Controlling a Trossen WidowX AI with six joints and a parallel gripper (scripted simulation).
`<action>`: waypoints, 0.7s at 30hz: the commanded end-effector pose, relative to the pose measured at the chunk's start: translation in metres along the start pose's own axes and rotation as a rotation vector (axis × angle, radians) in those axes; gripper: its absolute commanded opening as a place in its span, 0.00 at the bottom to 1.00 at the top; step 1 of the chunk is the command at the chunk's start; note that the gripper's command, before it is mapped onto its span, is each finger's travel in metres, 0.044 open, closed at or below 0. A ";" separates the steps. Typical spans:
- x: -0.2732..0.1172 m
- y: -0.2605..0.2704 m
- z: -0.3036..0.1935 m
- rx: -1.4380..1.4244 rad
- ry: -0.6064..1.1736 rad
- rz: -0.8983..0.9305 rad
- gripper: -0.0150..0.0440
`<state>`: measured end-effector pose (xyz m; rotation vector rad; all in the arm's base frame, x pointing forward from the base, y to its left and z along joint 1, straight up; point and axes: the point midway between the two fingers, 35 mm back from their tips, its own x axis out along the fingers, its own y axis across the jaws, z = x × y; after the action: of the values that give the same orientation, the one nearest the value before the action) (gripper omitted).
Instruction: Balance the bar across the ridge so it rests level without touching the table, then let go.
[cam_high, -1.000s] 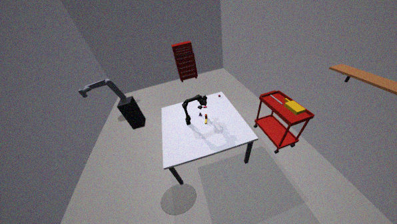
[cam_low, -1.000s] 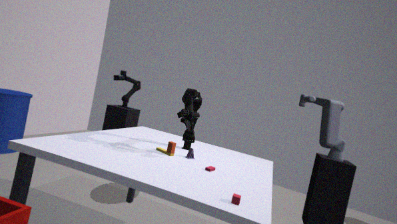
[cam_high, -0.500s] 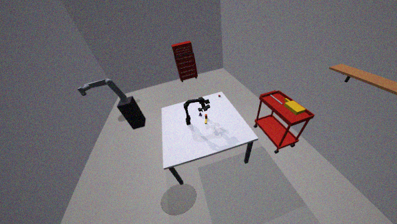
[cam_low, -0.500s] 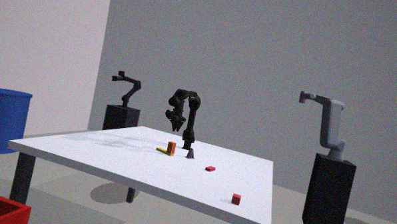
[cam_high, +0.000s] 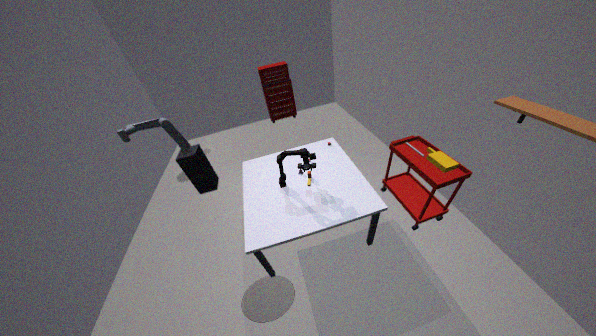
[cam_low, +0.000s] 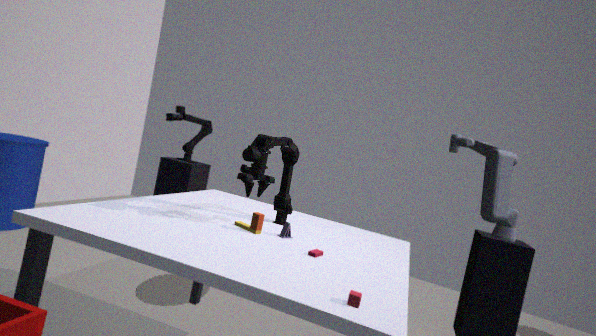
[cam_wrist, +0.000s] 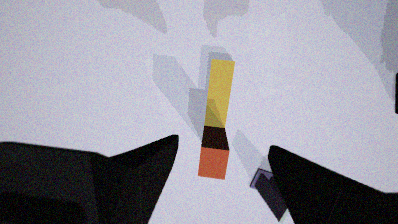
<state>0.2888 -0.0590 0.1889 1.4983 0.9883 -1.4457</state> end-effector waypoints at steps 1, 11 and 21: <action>0.007 0.001 0.002 0.017 -0.008 -0.003 0.79; 0.071 0.006 0.002 0.017 -0.008 -0.002 0.79; 0.115 -0.001 0.003 0.017 -0.008 -0.003 0.79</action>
<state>0.2927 -0.0613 0.0825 1.5006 0.9854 -1.4587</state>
